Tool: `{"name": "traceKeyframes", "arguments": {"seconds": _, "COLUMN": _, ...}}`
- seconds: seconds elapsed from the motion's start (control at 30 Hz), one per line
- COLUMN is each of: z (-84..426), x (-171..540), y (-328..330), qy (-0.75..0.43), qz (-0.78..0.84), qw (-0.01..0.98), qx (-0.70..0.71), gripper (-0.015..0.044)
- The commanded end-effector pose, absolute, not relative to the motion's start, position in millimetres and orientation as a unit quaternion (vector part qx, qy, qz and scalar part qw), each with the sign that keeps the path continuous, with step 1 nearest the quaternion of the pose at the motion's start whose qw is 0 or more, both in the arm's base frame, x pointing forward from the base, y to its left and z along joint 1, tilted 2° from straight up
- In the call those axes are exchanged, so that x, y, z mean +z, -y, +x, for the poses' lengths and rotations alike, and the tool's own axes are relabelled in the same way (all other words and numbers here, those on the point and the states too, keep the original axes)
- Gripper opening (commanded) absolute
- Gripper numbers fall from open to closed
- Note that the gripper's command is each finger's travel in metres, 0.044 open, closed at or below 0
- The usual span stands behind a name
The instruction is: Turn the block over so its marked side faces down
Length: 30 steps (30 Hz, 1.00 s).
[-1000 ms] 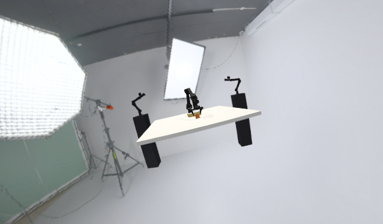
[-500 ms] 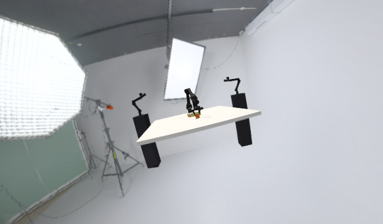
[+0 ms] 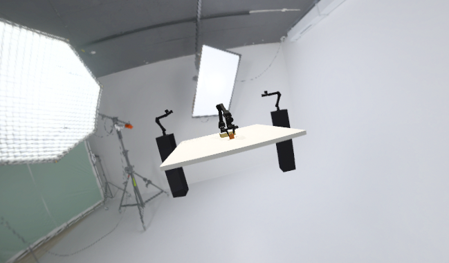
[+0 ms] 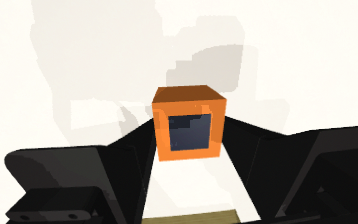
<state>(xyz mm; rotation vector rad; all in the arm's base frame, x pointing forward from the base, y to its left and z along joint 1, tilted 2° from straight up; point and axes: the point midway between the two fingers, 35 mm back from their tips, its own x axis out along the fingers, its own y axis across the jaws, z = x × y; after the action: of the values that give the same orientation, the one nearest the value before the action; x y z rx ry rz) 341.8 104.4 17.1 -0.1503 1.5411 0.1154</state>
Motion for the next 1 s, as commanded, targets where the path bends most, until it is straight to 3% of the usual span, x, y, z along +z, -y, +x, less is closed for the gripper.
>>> {"name": "traceKeyframes", "arguments": {"seconds": 0.0, "z": 341, "x": 34, "y": -105, "qy": -0.696, "qz": -0.066, "qw": 0.713, "qx": 0.052, "gripper": 0.0}}
{"name": "traceKeyframes", "arguments": {"seconds": 0.97, "z": 342, "x": 36, "y": -106, "qy": -0.566, "qz": -0.06, "qw": 0.82, "qx": 0.064, "gripper": 0.0}}
